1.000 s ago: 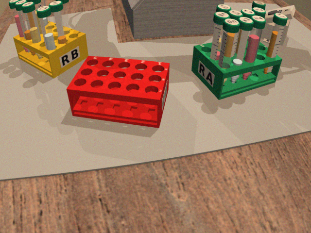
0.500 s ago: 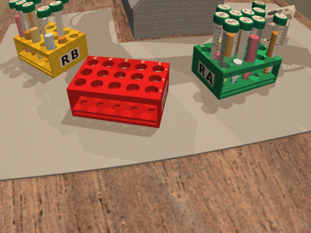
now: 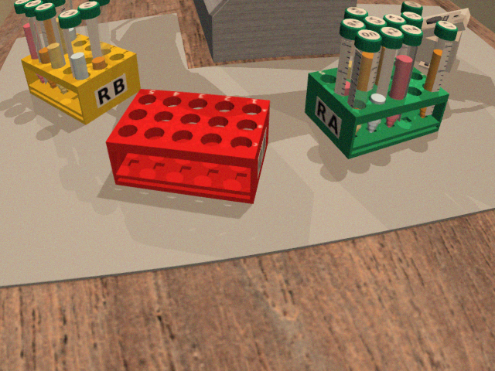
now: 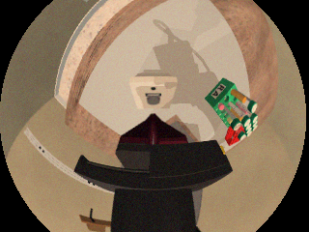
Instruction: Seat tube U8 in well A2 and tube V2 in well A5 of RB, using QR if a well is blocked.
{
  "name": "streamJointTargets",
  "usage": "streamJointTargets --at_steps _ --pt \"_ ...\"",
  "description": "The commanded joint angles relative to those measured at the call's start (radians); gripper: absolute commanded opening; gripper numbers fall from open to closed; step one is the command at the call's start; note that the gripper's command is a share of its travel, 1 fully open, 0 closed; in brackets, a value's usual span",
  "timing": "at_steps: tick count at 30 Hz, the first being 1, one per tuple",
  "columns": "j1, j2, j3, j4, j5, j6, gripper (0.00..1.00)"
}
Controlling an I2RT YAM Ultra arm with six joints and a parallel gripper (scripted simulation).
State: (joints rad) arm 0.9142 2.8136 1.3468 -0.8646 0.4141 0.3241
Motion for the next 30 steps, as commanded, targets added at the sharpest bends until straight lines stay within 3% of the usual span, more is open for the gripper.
streamJointTargets --at_steps 1,4,6,15,21,30 --pt "-0.009 0.015 -0.024 0.049 0.022 -0.022 0.00" --pt "0.003 -0.016 -0.016 0.056 0.025 -0.025 0.00" --pt "-0.014 0.025 -0.030 0.068 0.028 -0.029 0.00" --pt "-0.040 0.054 -0.065 0.141 0.046 -0.052 0.00" --pt "-0.030 0.033 -0.037 0.144 0.047 -0.054 0.00" --pt "-0.046 0.059 -0.078 0.164 0.052 -0.060 0.00"
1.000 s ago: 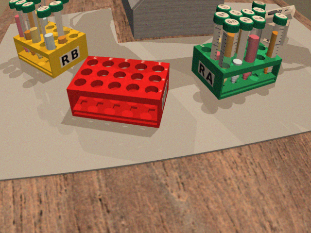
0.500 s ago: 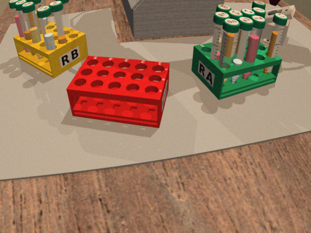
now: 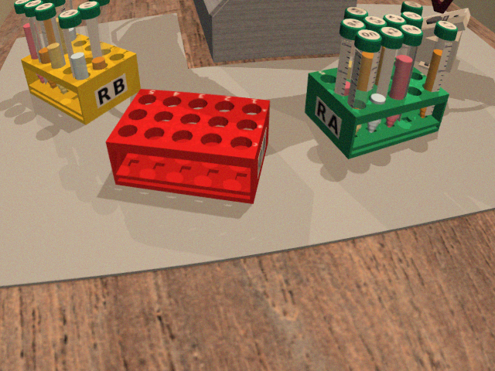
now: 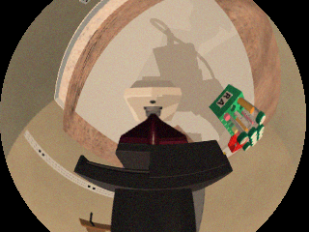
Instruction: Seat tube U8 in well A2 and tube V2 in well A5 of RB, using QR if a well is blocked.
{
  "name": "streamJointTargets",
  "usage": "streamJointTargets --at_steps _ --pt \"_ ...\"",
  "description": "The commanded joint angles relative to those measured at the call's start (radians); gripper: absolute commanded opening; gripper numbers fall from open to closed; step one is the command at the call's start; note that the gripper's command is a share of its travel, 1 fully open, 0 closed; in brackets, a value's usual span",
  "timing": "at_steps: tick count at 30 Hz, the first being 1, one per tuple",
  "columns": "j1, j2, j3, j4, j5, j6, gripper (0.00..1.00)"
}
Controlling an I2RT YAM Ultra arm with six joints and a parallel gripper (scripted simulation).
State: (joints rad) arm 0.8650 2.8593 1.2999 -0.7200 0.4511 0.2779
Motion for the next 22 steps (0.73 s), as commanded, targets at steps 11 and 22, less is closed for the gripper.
streamJointTargets --at_steps 11,22 --pt "-0.003 0.021 -0.032 0.044 0.020 -0.021 0.00" --pt "-0.024 0.037 -0.053 0.072 0.027 -0.030 0.00"
